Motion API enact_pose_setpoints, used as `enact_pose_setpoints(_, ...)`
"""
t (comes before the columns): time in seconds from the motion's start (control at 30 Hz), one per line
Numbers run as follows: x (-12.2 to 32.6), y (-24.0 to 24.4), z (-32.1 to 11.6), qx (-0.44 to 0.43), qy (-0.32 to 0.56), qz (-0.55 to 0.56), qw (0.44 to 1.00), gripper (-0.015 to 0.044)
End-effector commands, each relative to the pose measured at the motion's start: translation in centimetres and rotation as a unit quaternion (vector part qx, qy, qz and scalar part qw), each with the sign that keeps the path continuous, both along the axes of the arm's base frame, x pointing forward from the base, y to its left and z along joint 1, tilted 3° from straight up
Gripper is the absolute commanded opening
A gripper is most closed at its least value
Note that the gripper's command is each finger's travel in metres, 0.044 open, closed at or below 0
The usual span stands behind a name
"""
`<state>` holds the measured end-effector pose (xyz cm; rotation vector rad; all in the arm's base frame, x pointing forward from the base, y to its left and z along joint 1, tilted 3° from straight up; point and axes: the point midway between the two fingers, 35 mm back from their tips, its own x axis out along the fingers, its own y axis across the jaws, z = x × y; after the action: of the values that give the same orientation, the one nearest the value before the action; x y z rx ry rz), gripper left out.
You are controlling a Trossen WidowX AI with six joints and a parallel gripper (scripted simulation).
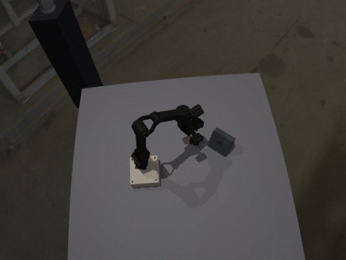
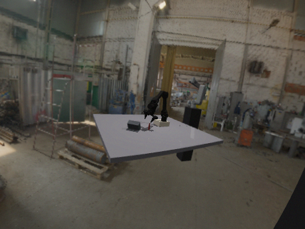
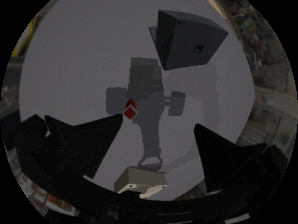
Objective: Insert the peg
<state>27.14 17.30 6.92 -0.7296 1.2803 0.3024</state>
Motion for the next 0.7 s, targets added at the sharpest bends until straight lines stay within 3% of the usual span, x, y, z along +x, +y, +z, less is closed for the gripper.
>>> enact_pose_setpoints(0.0, -0.1, 0.3, -0.1, 0.025, 0.012, -0.051, 0.998, 0.044)
enact_pose_setpoints(0.67, -0.8, 1.8, 0.1, 0.118, 0.065, -0.304, 0.943, 0.044)
